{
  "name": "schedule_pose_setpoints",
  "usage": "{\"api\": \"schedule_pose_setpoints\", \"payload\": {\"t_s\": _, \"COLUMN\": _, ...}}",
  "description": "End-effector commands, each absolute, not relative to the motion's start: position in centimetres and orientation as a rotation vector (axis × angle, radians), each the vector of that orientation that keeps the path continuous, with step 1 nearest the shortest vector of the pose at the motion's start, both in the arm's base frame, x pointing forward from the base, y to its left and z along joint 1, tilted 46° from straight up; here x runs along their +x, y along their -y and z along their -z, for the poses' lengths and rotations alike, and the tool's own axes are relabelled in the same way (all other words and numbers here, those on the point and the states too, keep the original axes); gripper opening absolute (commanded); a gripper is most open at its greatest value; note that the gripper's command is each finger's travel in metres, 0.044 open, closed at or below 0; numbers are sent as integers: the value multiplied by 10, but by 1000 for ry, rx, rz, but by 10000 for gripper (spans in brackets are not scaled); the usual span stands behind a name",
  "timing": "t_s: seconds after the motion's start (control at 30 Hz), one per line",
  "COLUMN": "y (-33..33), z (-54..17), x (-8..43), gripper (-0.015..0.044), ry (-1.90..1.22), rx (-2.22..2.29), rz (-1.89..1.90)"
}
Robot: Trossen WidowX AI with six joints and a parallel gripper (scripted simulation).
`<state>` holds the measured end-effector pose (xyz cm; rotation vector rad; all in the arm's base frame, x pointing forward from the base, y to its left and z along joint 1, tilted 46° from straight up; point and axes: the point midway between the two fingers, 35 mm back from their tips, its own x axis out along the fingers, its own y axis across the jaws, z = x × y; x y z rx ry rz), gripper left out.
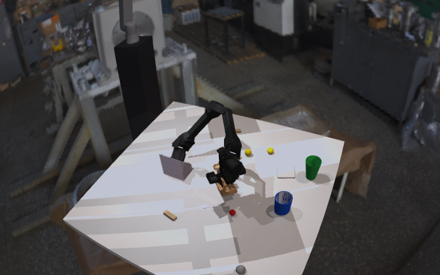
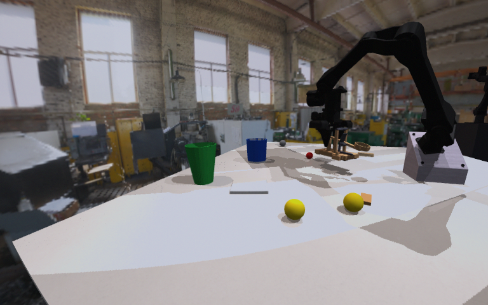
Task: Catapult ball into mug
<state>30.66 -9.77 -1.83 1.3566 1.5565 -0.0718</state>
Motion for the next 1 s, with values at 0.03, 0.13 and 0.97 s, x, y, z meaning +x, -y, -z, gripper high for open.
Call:
{"api": "schedule_pose_setpoints", "payload": {"t_s": 0.03, "y": 99, "z": 18, "x": 306, "gripper": 0, "ry": -1537, "rx": 1247, "rz": -31}}
{"api": "schedule_pose_setpoints", "payload": {"t_s": 0.13, "y": 98, "z": 17, "x": 307, "gripper": 0, "ry": -1517, "rx": 1166, "rz": -109}}
{"api": "schedule_pose_setpoints", "payload": {"t_s": 0.97, "y": 82, "z": 11, "x": 321, "gripper": 0, "ry": -1394, "rx": 798, "rz": -437}}
